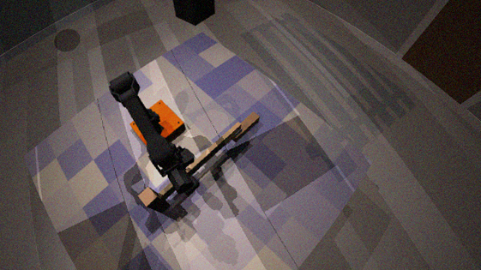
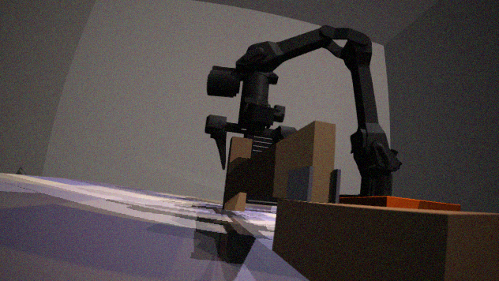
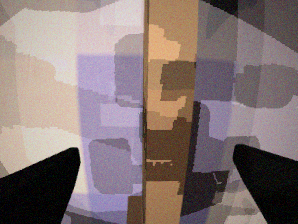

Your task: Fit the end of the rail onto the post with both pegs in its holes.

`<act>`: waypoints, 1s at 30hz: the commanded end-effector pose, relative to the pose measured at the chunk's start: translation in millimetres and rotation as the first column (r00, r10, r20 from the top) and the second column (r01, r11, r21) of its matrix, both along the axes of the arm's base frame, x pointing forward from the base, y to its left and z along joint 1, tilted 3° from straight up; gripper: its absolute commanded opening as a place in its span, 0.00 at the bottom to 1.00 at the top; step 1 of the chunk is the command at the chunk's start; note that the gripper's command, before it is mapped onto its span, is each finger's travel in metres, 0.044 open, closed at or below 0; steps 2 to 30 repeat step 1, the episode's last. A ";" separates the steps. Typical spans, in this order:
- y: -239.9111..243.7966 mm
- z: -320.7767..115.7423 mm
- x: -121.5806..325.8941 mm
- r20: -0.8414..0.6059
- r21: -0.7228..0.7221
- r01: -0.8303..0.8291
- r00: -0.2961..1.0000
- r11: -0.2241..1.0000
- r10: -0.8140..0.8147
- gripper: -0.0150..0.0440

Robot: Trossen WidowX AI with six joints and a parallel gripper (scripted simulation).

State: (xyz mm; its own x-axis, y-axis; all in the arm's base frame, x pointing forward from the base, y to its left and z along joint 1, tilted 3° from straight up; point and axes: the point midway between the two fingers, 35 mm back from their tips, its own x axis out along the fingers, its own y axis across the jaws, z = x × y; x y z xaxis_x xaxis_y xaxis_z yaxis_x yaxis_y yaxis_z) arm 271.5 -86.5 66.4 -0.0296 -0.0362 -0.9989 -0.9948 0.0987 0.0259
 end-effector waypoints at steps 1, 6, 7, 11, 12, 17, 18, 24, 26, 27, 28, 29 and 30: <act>0.7 1.9 0.8 0.004 0.001 0.004 1.000 1.000 -0.004 1.00; 0.7 1.9 0.8 0.004 0.001 0.004 1.000 1.000 -0.004 1.00; 0.7 1.9 0.8 0.004 0.001 0.004 1.000 1.000 -0.004 1.00; 0.7 1.9 0.8 0.004 0.001 0.004 1.000 1.000 -0.004 1.00; 0.7 1.9 0.8 0.004 0.001 0.004 1.000 1.000 -0.004 1.00; 0.7 1.9 0.8 0.004 0.001 0.004 1.000 1.000 -0.004 1.00; 0.7 1.9 0.8 0.004 0.001 0.004 1.000 1.000 -0.004 1.00; 0.7 1.9 0.8 0.004 0.001 0.004 1.000 1.000 -0.004 1.00; 0.7 1.9 0.8 0.004 0.001 0.004 1.000 1.000 -0.004 1.00; 0.7 1.9 0.8 0.004 0.001 0.004 1.000 1.000 -0.004 1.00; 0.7 1.9 0.8 0.004 0.001 0.004 1.000 1.000 -0.004 1.00; 0.7 1.9 0.8 0.004 0.001 0.004 1.000 1.000 -0.004 1.00; 0.7 1.9 0.8 0.004 0.001 0.004 1.000 1.000 -0.004 1.00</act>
